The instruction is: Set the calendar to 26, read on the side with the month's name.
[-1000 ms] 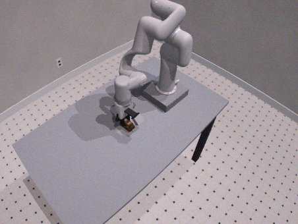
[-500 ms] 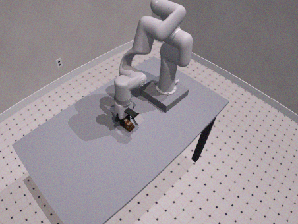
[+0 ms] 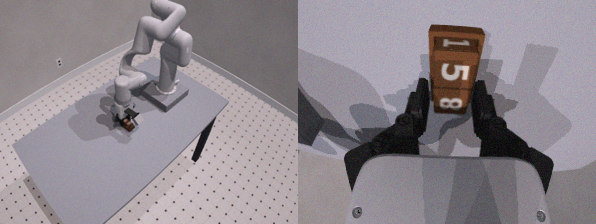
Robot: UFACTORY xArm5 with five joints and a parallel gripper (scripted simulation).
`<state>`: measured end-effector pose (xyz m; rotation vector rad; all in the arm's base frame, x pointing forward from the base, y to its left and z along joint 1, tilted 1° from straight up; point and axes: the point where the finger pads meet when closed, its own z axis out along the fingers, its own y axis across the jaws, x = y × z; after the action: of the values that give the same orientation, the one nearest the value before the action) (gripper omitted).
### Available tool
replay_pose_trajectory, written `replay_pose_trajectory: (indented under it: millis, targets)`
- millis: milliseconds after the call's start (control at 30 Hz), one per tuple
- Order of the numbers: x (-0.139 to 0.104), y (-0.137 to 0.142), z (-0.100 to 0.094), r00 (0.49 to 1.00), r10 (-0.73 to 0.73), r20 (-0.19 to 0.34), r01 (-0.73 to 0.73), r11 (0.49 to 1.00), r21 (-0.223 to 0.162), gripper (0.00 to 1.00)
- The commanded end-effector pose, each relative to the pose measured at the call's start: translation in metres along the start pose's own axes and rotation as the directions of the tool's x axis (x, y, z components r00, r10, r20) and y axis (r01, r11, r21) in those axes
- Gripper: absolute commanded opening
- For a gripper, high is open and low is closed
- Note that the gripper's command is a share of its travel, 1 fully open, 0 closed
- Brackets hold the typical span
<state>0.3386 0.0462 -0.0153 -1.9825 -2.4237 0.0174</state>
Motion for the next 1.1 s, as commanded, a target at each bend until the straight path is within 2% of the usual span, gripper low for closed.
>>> replay_pose_trajectory:
  millis: [0,167,333,400,767,1067]
  targets:
    - [0.0,0.001,-0.001,1.0,0.0,0.0,0.0,1.0,-0.003,0.47]
    - [0.0,0.001,-0.008,1.0,0.0,0.0,0.0,1.0,-0.003,0.47]
    - [0.0,0.001,-0.029,1.0,0.0,0.0,0.0,1.0,-0.003,0.47]
    - [0.0,0.001,-0.029,1.0,0.0,0.0,0.0,1.0,-0.003,0.47]
    - [0.0,0.001,-0.082,1.0,0.0,0.0,0.0,1.0,-0.003,0.47]
    - [0.0,0.001,-0.09,1.0,0.0,0.0,0.0,1.0,-0.003,0.47]
